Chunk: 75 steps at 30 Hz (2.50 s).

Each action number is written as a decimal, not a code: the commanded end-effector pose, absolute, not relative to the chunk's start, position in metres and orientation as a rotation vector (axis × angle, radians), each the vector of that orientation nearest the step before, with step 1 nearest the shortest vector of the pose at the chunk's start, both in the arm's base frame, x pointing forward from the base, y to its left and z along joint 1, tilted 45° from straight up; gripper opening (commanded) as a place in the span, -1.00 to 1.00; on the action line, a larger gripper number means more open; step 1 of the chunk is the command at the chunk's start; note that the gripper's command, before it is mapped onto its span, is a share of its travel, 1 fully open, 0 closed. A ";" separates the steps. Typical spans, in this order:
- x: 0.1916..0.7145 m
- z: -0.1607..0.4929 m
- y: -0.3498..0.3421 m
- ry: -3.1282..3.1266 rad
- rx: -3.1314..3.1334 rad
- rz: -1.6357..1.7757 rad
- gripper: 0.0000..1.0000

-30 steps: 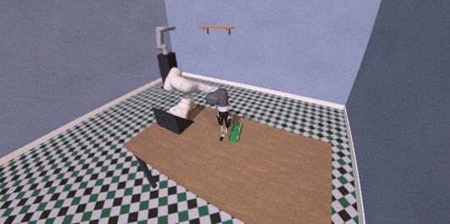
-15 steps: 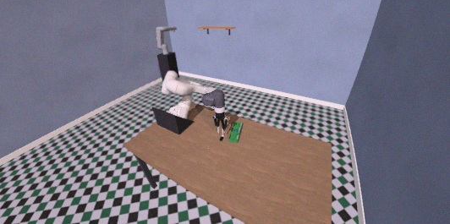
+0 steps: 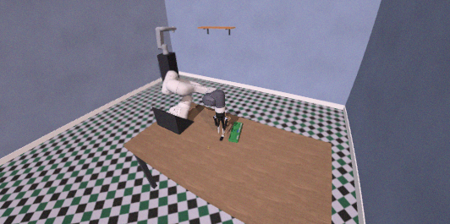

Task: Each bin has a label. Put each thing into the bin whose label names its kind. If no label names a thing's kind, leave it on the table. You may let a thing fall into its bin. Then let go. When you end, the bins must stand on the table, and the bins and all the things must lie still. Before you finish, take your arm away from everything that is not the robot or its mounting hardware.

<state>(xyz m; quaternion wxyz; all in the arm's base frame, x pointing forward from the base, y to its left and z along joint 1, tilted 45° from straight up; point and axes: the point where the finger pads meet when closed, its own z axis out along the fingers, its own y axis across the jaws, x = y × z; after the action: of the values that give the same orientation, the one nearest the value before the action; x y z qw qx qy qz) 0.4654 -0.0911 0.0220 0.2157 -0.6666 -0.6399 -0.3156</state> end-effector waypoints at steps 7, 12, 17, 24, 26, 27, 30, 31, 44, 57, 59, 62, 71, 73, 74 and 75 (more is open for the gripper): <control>0.467 0.022 -0.092 -1.785 -1.836 -0.880 -0.53; 0.468 0.020 -0.089 -1.785 -1.836 -0.880 -0.53; 0.472 0.006 -0.075 -1.785 -1.836 -0.880 -0.53; 0.476 -0.008 -0.061 -1.785 -1.836 -0.880 -0.53; 0.478 -0.013 -0.055 -1.785 -1.836 -0.880 -0.53; 0.479 -0.016 -0.053 -1.785 -1.836 -0.880 -0.53; 0.480 -0.020 -0.049 -1.785 -1.836 -0.880 -0.53; 0.481 -0.020 -0.049 -1.785 -1.836 -0.880 -0.53; 0.480 -0.021 -0.050 -1.785 -1.836 -0.880 -0.53; 0.478 -0.023 -0.048 -1.785 -1.836 -0.880 -0.53; 0.478 -0.024 -0.047 -1.785 -1.836 -0.880 -0.53; 0.478 -0.026 -0.044 -1.785 -1.836 -0.880 -0.53; 0.479 -0.028 -0.041 -1.785 -1.836 -0.880 -0.53; 0.479 -0.028 -0.041 -1.785 -1.836 -0.880 -0.53; 0.479 -0.028 -0.041 -1.785 -1.836 -0.880 -0.53; 0.479 -0.028 -0.041 -1.785 -1.836 -0.880 -0.53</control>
<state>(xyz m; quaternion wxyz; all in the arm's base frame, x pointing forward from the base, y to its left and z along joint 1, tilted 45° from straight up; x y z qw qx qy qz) 0.4785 -0.0419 -0.0279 0.2158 -0.6606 -0.6448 -0.3181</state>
